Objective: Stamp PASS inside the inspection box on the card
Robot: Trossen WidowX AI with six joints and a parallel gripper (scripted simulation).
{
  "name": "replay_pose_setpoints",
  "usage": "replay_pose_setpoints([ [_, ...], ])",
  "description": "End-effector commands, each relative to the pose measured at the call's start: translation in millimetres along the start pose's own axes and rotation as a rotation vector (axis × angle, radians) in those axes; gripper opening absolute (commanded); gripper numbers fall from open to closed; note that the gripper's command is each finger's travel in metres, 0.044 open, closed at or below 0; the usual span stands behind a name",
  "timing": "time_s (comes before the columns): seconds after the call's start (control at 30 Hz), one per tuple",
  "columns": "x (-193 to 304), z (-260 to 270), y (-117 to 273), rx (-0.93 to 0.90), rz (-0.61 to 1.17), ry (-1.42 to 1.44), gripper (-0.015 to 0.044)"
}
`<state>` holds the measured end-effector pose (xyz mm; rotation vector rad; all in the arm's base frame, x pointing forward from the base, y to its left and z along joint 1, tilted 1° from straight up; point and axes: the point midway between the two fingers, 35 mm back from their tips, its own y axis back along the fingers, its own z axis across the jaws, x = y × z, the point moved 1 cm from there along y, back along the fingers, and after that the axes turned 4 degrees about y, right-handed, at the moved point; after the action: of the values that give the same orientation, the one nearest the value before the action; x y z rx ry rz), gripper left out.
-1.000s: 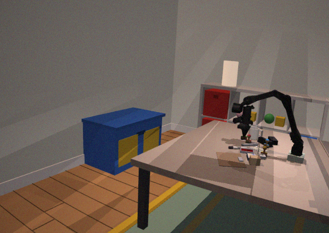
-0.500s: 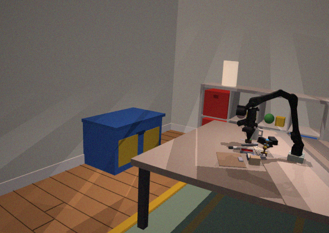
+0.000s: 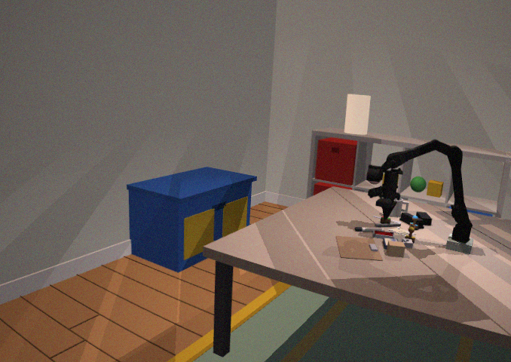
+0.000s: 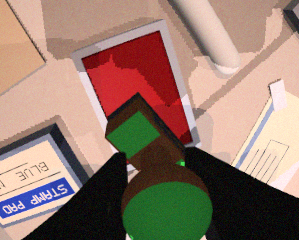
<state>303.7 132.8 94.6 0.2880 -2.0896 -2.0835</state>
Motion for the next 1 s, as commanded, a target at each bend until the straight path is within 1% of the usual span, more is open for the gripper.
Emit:
replay_pose_setpoints([
  [0.0,-1,1,-2,-0.005,-0.002,-0.002,0.0000],
  [0.97,-1,1,-21,-0.005,-0.001,-0.001,0.0000],
])
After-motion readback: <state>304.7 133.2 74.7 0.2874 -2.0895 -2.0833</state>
